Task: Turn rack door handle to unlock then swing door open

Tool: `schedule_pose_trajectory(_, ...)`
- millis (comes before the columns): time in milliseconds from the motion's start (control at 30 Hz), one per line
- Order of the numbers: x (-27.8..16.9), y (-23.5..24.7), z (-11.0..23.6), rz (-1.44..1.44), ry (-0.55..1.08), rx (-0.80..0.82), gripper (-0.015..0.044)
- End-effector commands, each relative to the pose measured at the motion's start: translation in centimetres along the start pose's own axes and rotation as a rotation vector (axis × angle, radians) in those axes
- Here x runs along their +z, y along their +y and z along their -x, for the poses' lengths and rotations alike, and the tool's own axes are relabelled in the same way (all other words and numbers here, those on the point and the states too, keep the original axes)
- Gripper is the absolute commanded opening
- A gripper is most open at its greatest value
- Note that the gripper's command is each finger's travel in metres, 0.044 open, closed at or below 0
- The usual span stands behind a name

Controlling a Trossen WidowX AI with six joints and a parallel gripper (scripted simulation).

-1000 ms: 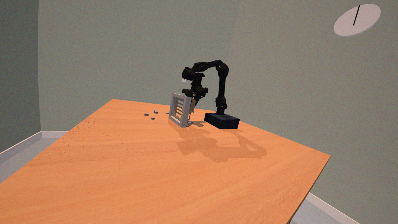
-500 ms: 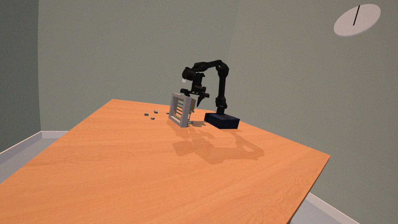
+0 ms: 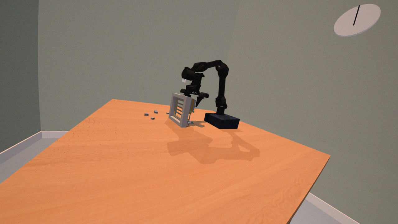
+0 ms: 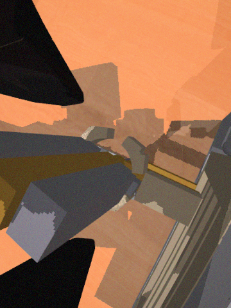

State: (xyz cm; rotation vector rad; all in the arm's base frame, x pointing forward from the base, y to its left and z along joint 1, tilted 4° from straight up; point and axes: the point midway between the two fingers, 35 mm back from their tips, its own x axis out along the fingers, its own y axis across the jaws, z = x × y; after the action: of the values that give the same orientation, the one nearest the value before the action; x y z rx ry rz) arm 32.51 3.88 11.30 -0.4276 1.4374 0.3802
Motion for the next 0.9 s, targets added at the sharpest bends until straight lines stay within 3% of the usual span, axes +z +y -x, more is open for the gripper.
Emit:
schedule_pose_trajectory(0, 0.00, -0.07, -0.04, -0.215, 0.001, -0.004, 0.0295)
schedule_pose_trajectory(867, 0.00, -0.07, -0.04, -1.503, -0.001, -0.004, 0.0295)
